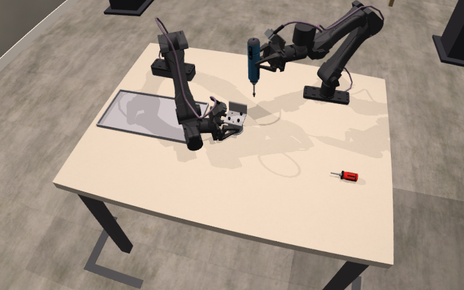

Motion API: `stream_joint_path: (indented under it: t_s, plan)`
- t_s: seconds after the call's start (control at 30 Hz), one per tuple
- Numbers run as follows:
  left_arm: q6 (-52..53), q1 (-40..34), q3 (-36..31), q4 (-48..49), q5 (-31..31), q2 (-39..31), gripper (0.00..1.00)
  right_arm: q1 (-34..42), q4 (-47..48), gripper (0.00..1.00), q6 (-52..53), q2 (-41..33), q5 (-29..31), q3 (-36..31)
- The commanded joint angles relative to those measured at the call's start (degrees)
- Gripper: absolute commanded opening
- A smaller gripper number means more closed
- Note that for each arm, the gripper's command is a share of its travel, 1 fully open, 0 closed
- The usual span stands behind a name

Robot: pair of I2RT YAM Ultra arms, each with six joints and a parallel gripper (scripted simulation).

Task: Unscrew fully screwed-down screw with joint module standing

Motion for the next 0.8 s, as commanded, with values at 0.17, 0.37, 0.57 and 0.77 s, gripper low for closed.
stream_joint_path:
  t_s: [0.17, 0.37, 0.57, 0.77]
  plan:
    - [-4.44, 4.19, 3.83, -5.96, 0.28, 2.04, 0.42, 0.45, -0.77, 0.59, -0.46, -0.09, -1.71, 1.60]
    - [-4.89, 4.70, 3.87, -5.73, 0.03, -0.37, 0.42, 0.45, -0.77, 0.59, -0.46, -0.09, -1.71, 1.60]
    - [-7.63, 7.52, 5.34, -10.90, -0.37, 2.96, 0.42, 0.45, -0.77, 0.59, -0.46, -0.09, -1.71, 1.60]
    - [-9.72, 9.92, 6.81, -13.10, 0.17, 2.71, 0.42, 0.45, -0.77, 0.59, -0.46, -0.09, -1.71, 1.60]
